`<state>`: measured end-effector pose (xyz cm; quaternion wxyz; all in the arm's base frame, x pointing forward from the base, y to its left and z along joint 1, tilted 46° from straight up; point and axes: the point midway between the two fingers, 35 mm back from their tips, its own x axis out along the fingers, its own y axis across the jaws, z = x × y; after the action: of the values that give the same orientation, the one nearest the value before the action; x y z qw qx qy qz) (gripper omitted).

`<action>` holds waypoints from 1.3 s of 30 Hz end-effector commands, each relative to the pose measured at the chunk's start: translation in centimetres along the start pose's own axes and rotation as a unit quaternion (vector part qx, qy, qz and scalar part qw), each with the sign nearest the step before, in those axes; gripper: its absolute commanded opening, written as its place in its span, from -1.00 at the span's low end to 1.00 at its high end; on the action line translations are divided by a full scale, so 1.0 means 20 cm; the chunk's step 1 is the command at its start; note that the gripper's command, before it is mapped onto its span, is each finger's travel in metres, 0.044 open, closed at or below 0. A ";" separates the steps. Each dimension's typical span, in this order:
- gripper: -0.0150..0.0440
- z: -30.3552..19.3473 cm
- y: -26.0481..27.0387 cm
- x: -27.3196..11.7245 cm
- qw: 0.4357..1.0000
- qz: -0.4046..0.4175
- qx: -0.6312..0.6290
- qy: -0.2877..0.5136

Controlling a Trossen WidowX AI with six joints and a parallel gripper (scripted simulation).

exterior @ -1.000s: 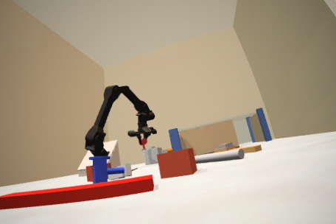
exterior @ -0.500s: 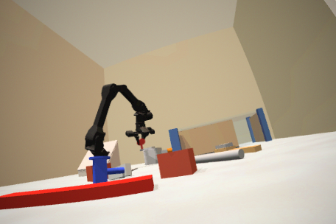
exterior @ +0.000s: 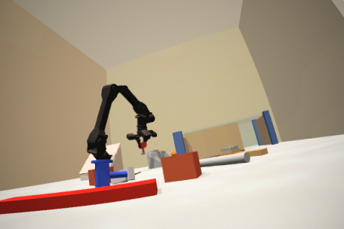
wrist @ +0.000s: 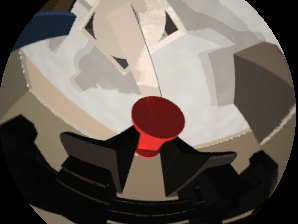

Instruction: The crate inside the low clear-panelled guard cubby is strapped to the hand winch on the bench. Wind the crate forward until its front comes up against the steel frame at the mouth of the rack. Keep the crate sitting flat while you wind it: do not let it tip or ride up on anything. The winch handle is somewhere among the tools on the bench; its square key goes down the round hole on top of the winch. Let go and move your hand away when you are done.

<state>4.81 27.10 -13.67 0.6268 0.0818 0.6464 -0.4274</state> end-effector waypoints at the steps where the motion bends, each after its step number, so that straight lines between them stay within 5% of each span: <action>1: -0.49 0.04 -0.06 0.00 1.000 -0.012 0.006 -0.010; 39: -0.49 0.27 -0.23 -0.12 1.000 -0.013 0.006 -0.012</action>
<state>5.69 22.55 -9.22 0.6212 0.0782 0.6459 -0.4369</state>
